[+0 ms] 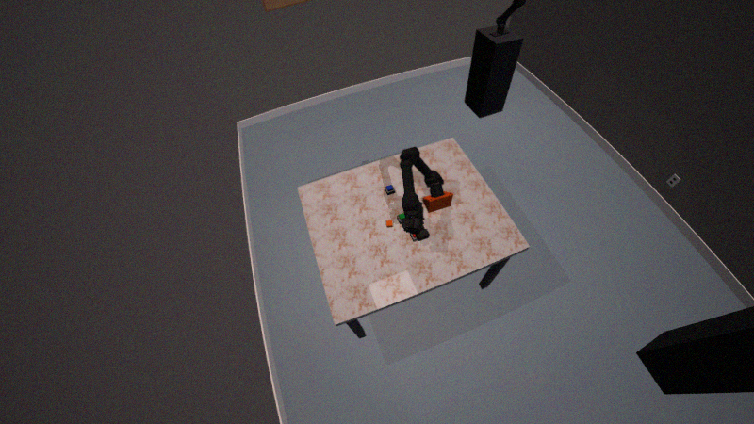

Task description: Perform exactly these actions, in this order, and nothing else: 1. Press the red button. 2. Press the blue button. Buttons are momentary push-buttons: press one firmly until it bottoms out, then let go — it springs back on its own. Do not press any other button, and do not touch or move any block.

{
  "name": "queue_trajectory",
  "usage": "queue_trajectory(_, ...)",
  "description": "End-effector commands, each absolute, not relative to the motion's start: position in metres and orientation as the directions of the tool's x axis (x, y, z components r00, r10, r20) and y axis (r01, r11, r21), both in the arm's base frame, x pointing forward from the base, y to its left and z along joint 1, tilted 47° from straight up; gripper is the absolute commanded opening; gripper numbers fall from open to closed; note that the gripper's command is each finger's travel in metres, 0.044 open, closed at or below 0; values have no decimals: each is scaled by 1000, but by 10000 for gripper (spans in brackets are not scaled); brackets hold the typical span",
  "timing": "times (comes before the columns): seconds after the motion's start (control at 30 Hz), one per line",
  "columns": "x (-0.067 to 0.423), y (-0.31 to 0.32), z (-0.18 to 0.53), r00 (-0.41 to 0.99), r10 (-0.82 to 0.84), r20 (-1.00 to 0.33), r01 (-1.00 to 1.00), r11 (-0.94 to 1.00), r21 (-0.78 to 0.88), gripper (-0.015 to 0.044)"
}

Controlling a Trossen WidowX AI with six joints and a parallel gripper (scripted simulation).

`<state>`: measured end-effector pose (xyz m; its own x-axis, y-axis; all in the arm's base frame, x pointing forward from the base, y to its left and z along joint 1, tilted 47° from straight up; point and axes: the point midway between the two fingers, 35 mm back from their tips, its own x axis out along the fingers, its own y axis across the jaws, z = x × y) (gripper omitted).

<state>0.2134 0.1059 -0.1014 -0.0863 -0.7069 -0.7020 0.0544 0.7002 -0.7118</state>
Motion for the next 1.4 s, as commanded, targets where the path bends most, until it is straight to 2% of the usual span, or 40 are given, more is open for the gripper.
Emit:
queue_trajectory(0.0, 214, 103, -104, -83, -708, -701, 49, 700, -712, 20)
queue_trajectory(1.23, 211, 83, -124, -83, -709, -701, 50, 699, -713, 20)
queue_trajectory(1.37, 214, 104, -103, -83, -708, -702, 50, 700, -712, 20)
